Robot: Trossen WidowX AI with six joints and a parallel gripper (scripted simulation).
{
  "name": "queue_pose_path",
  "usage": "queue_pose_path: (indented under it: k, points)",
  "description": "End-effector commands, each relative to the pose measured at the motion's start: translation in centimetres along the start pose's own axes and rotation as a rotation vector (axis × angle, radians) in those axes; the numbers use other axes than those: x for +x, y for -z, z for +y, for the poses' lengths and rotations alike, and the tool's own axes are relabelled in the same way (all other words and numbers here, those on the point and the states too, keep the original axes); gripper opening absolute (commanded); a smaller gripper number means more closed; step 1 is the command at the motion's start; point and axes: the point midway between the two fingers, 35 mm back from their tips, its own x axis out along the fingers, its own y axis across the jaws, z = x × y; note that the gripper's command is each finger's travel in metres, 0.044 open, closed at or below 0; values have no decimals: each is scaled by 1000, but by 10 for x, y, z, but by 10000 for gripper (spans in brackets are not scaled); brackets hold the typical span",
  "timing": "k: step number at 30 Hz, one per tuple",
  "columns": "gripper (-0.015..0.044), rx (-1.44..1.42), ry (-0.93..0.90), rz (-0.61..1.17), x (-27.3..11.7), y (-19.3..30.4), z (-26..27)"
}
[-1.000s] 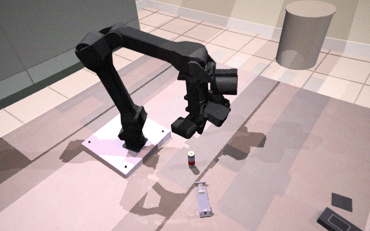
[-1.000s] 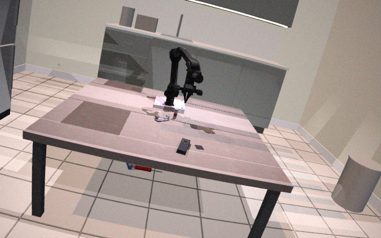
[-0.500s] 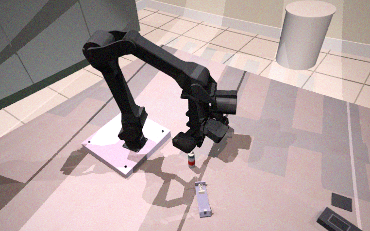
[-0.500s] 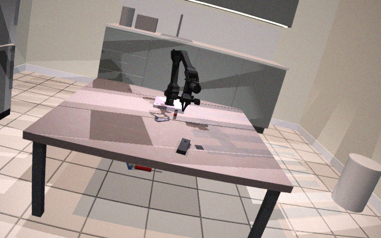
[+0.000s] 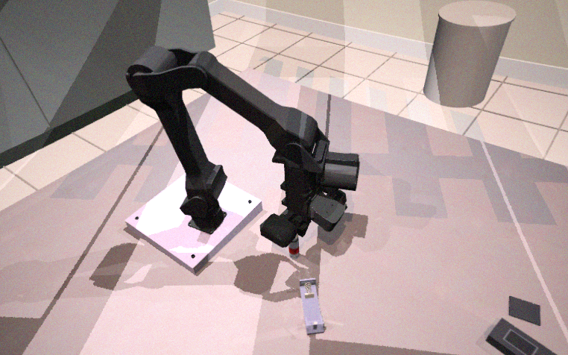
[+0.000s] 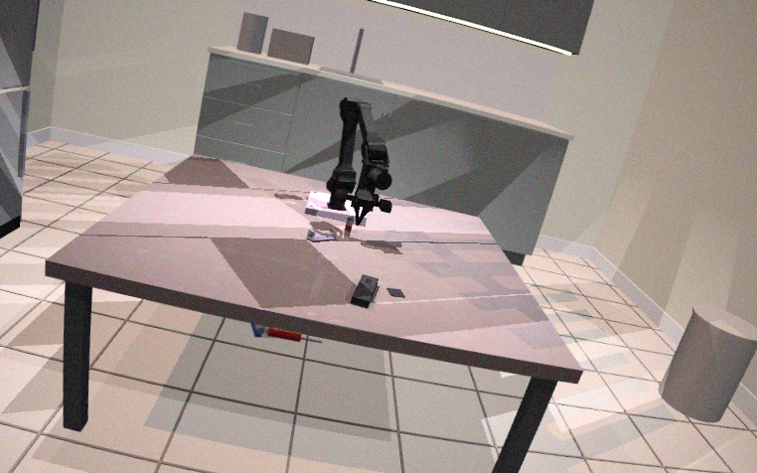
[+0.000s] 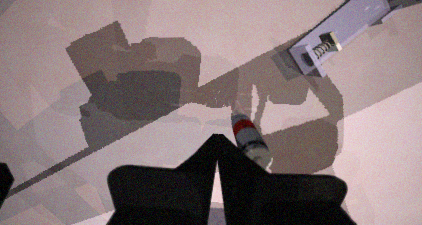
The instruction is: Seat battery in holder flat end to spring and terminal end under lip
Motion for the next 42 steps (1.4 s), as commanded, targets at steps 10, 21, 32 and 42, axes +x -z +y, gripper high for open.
queue_pose_path:
  k: [10,21,32,42]
  points:
    - [0,-5,2,-4,0,-1,-21]
    - [0,-5,3,-5,0,0,-39]
    - [0,-2,4,-5,-25,-3,-46]
    - [0,-5,5,-5,-80,2,-52]
